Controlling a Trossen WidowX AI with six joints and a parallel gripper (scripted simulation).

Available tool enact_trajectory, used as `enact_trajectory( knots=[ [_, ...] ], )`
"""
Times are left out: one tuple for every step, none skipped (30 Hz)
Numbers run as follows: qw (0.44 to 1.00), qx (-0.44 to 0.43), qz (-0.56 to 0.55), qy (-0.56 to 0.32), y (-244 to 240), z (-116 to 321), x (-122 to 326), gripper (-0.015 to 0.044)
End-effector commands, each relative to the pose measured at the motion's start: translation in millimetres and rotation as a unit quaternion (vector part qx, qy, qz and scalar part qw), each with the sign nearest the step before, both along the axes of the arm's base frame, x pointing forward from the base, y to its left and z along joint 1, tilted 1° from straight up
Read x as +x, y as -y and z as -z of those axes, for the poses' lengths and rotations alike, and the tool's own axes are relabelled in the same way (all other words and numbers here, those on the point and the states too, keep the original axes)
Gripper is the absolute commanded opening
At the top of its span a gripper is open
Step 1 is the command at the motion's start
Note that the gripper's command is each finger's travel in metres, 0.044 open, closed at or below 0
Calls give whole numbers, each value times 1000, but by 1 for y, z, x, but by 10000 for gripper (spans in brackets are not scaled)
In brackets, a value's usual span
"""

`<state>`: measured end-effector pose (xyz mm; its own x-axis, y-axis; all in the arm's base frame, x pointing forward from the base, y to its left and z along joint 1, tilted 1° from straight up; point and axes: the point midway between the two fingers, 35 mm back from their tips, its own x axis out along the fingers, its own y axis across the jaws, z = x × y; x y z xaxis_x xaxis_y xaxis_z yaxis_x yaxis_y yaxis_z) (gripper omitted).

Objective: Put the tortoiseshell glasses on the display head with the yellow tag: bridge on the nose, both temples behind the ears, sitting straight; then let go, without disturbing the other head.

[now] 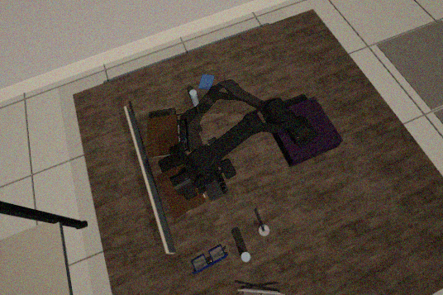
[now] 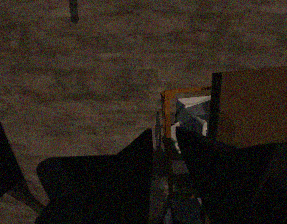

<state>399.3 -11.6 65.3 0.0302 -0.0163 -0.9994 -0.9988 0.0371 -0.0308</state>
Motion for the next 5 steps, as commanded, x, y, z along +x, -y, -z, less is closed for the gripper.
enact_trajectory(
  knots=[
    [1000,3,-3,-1,-1,-4,-20,107],
    [1000,3,-3,-2,-2,-5,-26,107],
    [1000,3,-3,-2,-2,-5,-30,107],
    [1000,3,-3,-2,-2,-5,-32,107],
    [1000,3,-3,-2,-2,-5,-32,107]
  ],
)
